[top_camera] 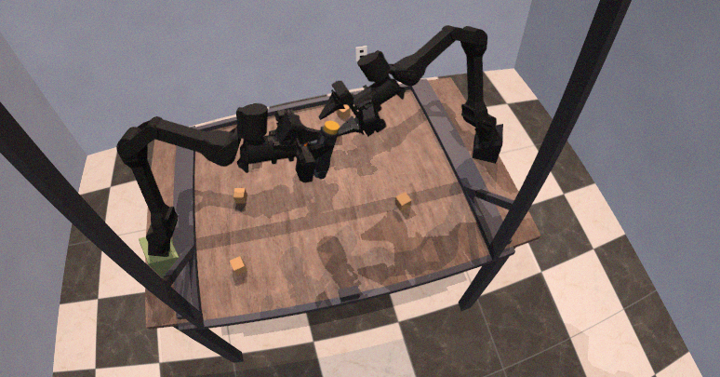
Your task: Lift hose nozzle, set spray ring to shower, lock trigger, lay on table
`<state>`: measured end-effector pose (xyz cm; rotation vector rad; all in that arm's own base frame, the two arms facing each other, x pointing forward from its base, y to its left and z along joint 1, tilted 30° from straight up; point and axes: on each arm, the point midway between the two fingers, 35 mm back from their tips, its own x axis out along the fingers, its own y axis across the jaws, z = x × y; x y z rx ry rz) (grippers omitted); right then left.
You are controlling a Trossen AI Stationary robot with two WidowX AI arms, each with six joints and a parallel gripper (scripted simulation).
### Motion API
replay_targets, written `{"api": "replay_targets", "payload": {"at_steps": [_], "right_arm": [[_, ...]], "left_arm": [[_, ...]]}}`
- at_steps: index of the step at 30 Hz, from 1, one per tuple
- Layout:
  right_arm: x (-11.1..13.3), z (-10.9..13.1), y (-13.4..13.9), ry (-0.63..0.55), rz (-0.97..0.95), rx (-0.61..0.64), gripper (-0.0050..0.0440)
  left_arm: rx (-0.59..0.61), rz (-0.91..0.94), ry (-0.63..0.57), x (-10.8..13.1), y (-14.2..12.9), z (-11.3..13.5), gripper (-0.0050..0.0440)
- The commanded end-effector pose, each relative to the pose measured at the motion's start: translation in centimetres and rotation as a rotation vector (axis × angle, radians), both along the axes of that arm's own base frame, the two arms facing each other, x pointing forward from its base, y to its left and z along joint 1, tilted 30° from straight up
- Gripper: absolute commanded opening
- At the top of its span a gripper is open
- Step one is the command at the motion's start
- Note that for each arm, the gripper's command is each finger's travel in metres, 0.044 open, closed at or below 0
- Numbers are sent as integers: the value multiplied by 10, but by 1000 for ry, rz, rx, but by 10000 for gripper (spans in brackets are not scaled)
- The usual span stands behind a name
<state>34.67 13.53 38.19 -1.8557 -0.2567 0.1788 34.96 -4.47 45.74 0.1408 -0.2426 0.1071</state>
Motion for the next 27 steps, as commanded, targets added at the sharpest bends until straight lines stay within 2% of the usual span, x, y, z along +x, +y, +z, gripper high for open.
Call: {"api": "replay_targets", "payload": {"at_steps": [1, 17, 27], "right_arm": [[-11, 9, -4, -21, -3, 14, 408], [-30, 7, -9, -19, -3, 13, 408], [-30, 7, -9, -17, -3, 12, 408]], "left_arm": [[-6, -3, -45, -10, 2, 16, 170], [-6, -3, -45, -10, 2, 16, 170], [-6, -3, -45, -10, 2, 16, 170]]}}
